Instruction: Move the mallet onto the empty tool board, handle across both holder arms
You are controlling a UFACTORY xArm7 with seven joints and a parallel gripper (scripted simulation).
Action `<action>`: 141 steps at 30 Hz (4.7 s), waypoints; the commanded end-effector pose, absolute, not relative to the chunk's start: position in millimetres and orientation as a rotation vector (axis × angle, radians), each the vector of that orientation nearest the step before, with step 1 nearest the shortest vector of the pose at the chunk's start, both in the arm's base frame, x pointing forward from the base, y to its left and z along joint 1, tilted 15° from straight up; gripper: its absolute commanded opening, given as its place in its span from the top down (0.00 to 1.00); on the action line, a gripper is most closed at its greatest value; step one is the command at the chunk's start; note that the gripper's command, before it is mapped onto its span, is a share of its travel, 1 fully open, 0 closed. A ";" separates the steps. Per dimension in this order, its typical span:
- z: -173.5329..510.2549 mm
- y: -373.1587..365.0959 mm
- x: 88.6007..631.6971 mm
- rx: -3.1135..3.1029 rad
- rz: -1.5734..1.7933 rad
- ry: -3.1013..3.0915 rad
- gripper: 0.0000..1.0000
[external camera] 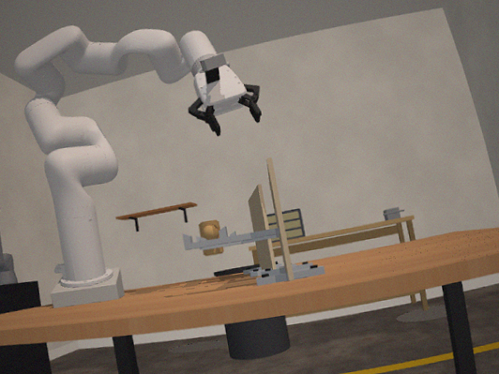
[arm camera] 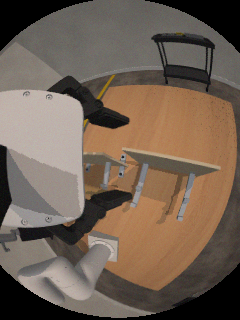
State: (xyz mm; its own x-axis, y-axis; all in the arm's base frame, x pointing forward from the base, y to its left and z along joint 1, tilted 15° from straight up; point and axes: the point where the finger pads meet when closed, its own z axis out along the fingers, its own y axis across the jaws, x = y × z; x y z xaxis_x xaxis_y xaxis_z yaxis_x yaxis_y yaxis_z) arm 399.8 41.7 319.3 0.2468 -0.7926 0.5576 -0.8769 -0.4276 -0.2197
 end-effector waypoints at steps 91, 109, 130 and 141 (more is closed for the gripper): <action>147.9 250.3 261.4 2.522 0.285 -1.622 0.00; 133.7 262.4 238.7 2.422 0.337 -1.766 0.00; 83.8 249.6 244.4 2.418 0.339 -1.766 0.00; 43.6 238.3 249.5 2.413 0.344 -1.763 0.00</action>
State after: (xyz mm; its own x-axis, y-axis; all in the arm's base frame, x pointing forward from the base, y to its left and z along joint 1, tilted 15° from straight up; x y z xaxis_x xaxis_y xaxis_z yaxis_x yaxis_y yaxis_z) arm 243.5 238.1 61.8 0.2950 -0.9246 0.2412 -0.9500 -0.3109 -0.0296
